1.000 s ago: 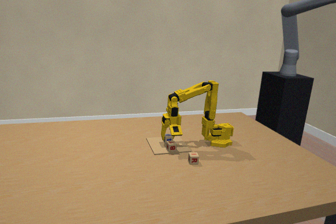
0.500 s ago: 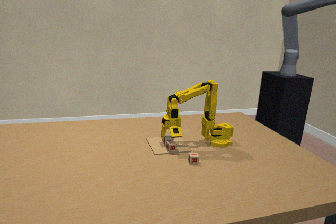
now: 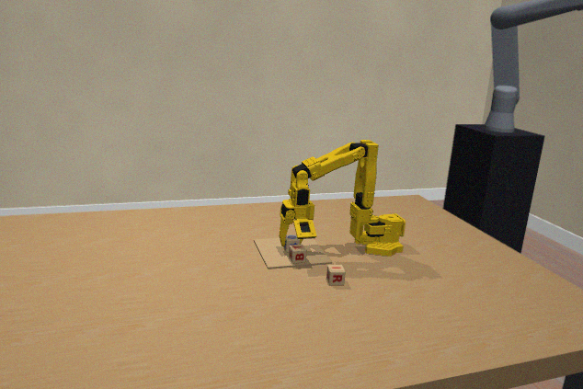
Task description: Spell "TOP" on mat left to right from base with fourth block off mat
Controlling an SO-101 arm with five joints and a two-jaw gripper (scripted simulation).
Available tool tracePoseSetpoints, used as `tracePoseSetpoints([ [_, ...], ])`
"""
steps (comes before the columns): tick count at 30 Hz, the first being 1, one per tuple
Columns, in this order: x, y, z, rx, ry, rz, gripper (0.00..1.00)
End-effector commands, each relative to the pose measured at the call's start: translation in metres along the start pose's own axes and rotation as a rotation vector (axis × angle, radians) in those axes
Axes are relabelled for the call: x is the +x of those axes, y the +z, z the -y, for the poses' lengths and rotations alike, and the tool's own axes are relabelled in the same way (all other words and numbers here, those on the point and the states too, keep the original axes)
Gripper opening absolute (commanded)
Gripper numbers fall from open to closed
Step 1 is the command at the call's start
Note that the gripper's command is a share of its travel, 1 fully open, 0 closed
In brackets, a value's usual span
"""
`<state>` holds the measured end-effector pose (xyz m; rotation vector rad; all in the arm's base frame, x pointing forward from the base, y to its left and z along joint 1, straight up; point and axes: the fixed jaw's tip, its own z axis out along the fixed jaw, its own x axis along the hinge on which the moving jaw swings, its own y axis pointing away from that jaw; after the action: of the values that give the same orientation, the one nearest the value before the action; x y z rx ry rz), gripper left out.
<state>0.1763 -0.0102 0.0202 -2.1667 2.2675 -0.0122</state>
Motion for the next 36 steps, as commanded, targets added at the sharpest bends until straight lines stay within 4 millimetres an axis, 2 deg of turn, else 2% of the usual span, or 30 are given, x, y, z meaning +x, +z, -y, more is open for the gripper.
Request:
tracePoseSetpoints([
  [1, 0.0005, -0.0115, 0.0131, 0.088, 0.001, 0.0, 0.17],
  [9, 0.0005, -0.0115, 0.0131, 0.088, 0.001, 0.0, 0.2],
  [27, 0.0005, -0.0115, 0.0131, 0.088, 0.001, 0.0, 0.35],
  [36, 0.0005, -0.0115, 0.0131, 0.088, 0.001, 0.0, 0.36],
])
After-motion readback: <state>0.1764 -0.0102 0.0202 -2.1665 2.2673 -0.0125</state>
